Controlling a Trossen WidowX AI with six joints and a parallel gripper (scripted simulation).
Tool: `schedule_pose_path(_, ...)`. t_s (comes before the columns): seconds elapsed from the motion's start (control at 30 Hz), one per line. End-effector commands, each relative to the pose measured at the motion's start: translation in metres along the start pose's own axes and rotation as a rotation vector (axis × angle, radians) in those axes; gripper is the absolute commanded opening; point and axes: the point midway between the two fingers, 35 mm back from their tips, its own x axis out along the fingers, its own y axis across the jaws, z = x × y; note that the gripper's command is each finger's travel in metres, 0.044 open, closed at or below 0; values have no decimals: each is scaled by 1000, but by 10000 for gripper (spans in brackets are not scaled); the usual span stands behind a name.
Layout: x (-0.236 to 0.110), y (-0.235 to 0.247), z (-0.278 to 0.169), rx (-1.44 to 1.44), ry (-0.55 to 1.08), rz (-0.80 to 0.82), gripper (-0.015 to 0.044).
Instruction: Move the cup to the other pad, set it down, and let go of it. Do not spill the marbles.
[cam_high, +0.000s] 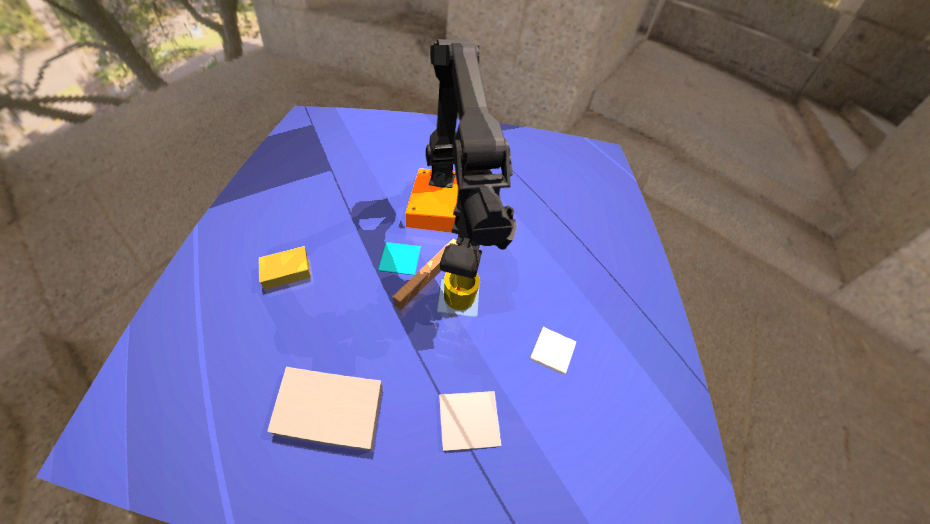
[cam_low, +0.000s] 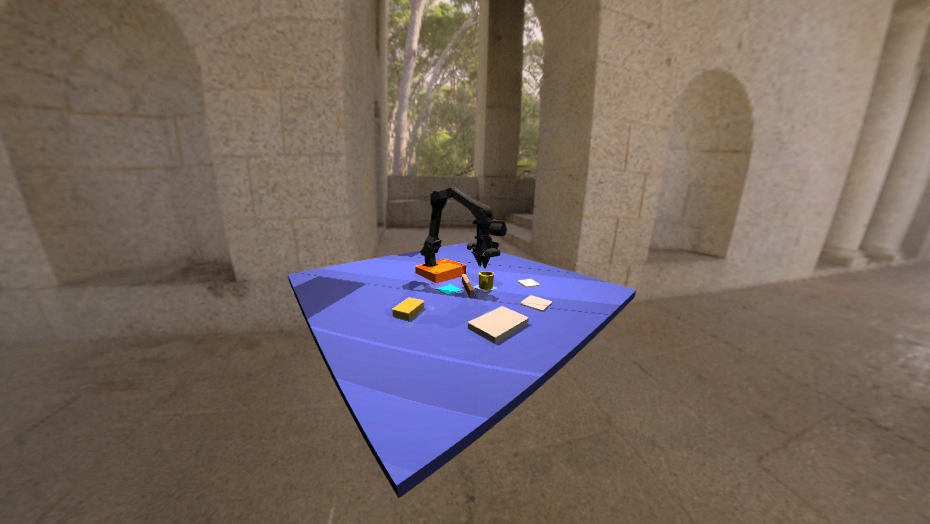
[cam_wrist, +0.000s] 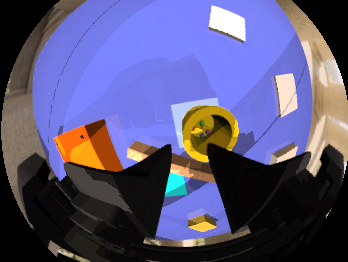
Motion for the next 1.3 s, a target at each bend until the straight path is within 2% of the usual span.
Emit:
schedule_pose_path(0.0, -2, 1, 1, -50, 17, 24, 167)
schedule_pose_path(1.27, 53, 1, -2, -50, 18, 24, 167)
